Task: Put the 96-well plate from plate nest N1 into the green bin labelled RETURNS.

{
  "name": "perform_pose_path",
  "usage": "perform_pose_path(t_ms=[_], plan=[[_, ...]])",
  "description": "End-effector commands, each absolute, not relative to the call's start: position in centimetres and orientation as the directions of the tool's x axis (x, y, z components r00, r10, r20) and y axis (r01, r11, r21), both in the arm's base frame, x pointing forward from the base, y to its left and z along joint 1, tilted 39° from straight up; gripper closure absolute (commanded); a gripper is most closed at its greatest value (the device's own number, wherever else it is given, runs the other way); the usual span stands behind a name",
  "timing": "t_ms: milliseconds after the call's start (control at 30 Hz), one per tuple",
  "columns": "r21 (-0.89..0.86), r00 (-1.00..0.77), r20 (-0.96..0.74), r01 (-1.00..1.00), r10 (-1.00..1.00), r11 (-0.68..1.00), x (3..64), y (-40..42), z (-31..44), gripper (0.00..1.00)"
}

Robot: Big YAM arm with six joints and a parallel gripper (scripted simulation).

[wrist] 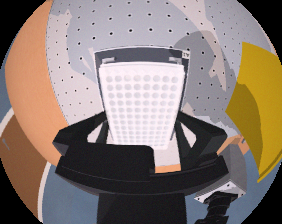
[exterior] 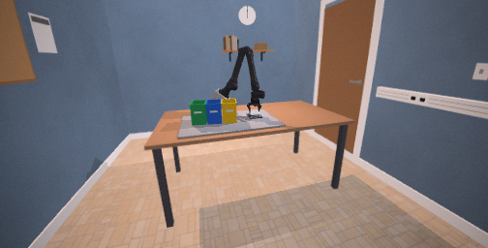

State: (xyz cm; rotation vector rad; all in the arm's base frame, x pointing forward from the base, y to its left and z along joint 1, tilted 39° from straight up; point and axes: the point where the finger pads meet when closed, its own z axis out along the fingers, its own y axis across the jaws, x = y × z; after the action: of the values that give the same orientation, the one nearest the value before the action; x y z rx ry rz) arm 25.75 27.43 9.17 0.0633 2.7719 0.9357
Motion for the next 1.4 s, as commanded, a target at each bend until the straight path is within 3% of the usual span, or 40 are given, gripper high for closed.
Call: perform_pose_path(t_ms=[0, 1367], plan=[[0.608, -0.972, -0.209, -0.041, 0.11, 0.793, 26.1, 26.9, 10.4, 1.0], [0.618, -0.966, -0.231, -0.056, 0.112, 0.784, 25.4, 23.7, 16.5, 1.0]])
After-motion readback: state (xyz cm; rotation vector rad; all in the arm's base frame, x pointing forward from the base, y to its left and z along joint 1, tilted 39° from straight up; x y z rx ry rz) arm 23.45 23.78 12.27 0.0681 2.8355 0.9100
